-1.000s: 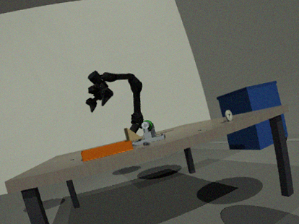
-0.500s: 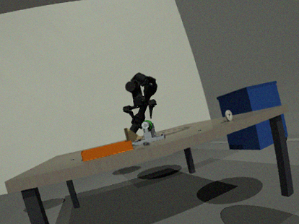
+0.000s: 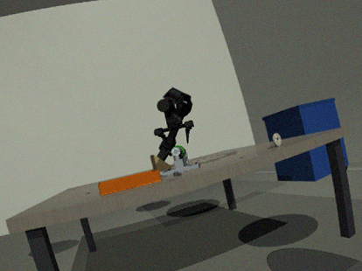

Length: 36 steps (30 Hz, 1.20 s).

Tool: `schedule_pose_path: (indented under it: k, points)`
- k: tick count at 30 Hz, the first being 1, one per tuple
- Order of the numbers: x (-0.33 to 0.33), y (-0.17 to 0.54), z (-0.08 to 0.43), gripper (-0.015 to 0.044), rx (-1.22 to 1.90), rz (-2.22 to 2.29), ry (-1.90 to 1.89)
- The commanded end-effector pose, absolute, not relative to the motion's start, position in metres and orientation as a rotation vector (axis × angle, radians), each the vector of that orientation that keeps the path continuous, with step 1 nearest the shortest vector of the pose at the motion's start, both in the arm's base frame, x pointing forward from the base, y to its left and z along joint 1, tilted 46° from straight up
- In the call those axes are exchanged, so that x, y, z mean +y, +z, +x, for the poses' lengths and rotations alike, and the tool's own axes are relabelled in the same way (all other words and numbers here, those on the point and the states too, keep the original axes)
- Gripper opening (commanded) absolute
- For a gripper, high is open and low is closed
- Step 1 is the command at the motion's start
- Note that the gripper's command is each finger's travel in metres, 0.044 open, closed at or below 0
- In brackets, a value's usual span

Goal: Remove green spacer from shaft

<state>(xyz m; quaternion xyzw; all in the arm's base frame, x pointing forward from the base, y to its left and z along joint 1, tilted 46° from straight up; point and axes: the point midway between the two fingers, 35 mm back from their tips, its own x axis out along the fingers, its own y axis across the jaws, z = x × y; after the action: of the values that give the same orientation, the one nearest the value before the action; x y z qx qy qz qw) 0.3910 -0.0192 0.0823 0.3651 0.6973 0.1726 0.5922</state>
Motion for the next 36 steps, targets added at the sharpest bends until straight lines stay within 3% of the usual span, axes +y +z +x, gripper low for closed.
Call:
schedule_pose_path:
  k: [1, 36]
  points:
    - [-0.0186, 0.0836, 0.3911, 0.044, 1.618, 0.849, 0.41]
    - [-0.0197, 0.0823, 0.3968, 0.044, 1.618, 0.849, 0.41]
